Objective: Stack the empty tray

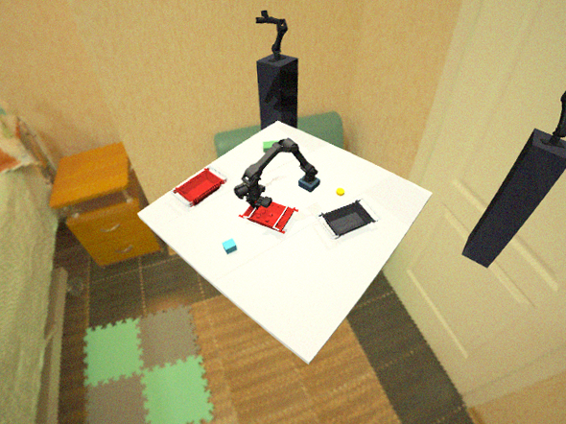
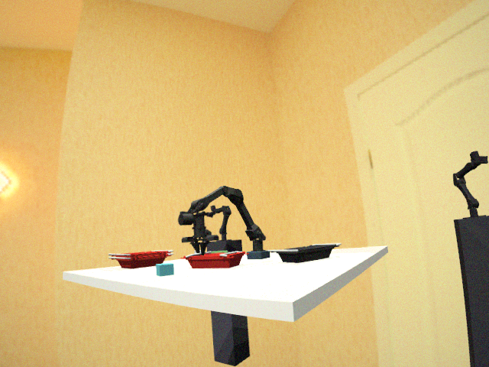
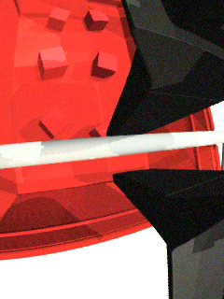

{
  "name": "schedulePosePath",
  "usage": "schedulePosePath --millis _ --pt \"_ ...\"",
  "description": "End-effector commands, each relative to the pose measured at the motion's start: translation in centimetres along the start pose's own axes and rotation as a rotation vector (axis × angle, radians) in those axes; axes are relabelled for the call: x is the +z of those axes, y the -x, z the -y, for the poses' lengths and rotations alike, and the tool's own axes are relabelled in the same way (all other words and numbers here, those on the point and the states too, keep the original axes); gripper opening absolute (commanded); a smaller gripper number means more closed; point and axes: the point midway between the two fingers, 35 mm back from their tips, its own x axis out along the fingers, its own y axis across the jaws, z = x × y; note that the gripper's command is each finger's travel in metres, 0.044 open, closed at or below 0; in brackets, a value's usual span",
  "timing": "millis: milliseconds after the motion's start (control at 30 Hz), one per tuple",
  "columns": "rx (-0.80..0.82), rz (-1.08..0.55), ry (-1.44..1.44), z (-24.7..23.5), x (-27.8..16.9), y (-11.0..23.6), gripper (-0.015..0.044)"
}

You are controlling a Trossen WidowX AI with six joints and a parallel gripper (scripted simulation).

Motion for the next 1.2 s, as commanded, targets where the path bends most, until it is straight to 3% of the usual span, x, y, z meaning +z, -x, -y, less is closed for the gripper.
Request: schedulePosePath --millis 0,300,1033,1167 --pt "0.007 -0.001 -0.012 -0.1 0.1 0.2 0.0085" --pt "0.007 -0.002 -0.012 -0.5 -0.1 4.3 0.0085" --pt "0.004 -0.003 -0.013 -0.4 -0.1 3.5 0.0085" --pt "0.004 -0.003 -0.013 -0.4 -0.1 3.5 0.0000"
